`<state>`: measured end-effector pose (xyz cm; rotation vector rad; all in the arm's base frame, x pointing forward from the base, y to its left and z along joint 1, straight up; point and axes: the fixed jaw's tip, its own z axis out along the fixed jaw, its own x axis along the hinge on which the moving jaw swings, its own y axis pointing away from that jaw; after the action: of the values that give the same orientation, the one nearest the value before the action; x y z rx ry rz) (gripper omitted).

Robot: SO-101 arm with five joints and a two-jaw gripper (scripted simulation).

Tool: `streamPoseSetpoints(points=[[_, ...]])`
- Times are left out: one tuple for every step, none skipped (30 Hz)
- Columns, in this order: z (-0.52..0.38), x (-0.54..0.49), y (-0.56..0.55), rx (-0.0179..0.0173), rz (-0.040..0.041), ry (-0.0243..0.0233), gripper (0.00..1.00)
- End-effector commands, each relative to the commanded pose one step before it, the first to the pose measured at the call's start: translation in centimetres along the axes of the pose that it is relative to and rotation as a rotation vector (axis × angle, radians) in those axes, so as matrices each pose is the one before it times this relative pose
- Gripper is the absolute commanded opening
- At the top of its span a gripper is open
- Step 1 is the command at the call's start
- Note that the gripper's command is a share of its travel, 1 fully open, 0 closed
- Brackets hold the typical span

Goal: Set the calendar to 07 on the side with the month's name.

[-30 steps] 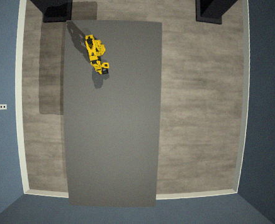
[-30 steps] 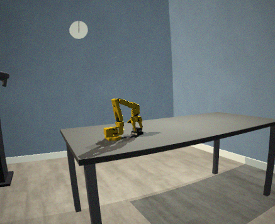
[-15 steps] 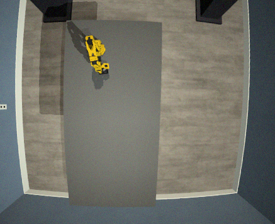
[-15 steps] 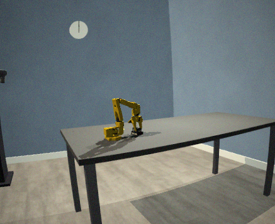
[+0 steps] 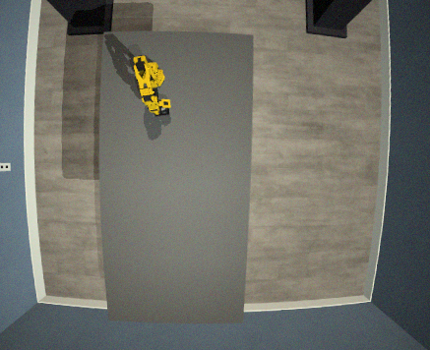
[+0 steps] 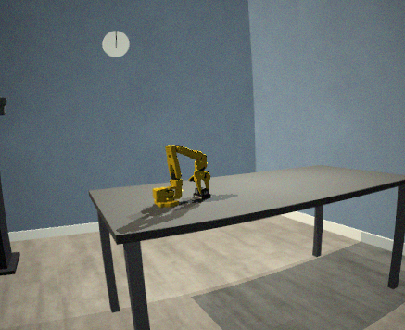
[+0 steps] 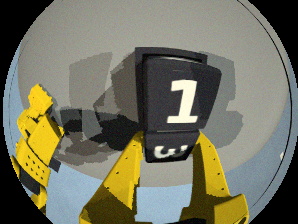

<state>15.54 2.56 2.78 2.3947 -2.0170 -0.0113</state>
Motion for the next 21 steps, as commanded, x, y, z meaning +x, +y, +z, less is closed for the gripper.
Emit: streamPoseSetpoints(points=[[-0.4558, -0.127, -0.77, 0.04189, -0.01639, -0.00112, 0.17], [0.0, 0.0, 0.0, 0.0, 0.0, 0.0, 0.16], [0.0, 0.0, 0.0, 0.0, 0.0, 0.0, 0.15], [0.0, 0.0, 0.0, 0.0, 0.0, 0.0, 0.14], [0.0, 0.0, 0.0, 0.0, 0.0, 0.0, 0.12], [0.0, 0.0, 0.0, 0.0, 0.0, 0.0, 0.1], [0.0, 0.0, 0.0, 0.0, 0.0, 0.0, 0.08], [0.0, 0.0, 0.0, 0.0, 0.0, 0.0, 0.05], [0.0, 0.0, 0.0, 0.0, 0.0, 0.0, 0.04], [0.0, 0.0, 0.0, 0.0, 0.0, 0.0, 0.02], [0.0, 0.0, 0.0, 0.0, 0.0, 0.0, 0.01], [0.0, 0.0, 0.0, 0.0, 0.0, 0.0, 0.0], [0.0, 0.0, 0.0, 0.0, 0.0, 0.0, 0.0], [0.0, 0.0, 0.0, 0.0, 0.0, 0.0, 0.0], [0.0, 0.0, 0.0, 0.0, 0.0, 0.0, 0.0], [0.0, 0.0, 0.0, 0.0, 0.0, 0.0, 0.0], [-0.0016, 0.0, 0.0, 0.00001, -0.00001, 0.0, 0.0], [-0.0113, 0.0, -0.002, 0.0, 0.0, 0.0, 0.0], [-0.0286, 0.0, -0.005, 0.0, 0.0, 0.0, 0.0], [-0.052, 0.0, -0.007, 0.0, 0.0, 0.0, 0.0], [-0.08, 0.0, -0.011, 0.0, 0.0, 0.0, 0.0]])
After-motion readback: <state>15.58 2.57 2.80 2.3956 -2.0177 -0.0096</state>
